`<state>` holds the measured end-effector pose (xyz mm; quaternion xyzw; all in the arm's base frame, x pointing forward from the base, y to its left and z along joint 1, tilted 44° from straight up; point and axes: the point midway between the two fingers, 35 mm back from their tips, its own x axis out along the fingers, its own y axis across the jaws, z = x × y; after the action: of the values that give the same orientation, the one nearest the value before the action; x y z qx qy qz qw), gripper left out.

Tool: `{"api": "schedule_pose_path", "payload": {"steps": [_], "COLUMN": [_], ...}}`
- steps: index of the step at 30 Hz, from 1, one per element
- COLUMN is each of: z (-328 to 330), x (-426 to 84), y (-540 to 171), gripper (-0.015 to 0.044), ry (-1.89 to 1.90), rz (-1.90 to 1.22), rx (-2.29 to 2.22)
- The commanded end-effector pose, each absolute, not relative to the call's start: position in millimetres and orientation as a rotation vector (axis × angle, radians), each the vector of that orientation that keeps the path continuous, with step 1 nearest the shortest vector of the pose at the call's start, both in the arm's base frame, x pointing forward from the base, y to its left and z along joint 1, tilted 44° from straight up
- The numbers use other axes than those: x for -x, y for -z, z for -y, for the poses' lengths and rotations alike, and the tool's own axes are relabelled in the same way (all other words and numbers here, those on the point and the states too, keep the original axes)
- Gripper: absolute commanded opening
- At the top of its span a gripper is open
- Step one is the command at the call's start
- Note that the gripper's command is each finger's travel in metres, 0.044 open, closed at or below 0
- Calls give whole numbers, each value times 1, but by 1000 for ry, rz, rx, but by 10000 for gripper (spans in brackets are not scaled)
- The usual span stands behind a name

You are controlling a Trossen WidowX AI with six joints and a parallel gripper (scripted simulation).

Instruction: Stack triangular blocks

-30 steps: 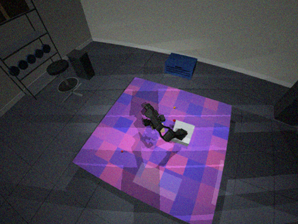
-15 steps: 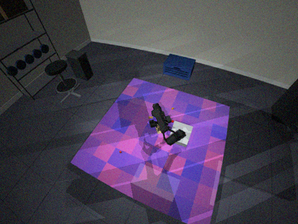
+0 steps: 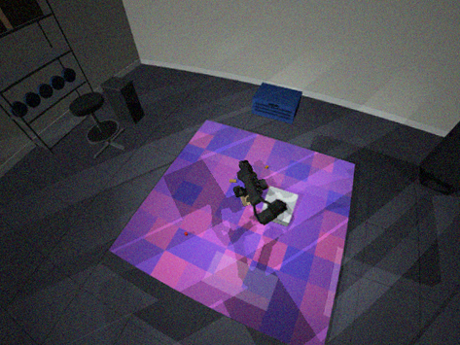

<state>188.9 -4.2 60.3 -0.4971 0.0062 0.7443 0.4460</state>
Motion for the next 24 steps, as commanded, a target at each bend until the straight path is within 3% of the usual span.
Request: {"api": "schedule_pose_path", "payload": {"steps": [1,24], "z": [-5,-42], "x": [-191,-199], "y": [-42,20], "gripper": [0,0], "ry": [-1847,-1846], "rz": [-17,-11], "rx": [1210,1208]}}
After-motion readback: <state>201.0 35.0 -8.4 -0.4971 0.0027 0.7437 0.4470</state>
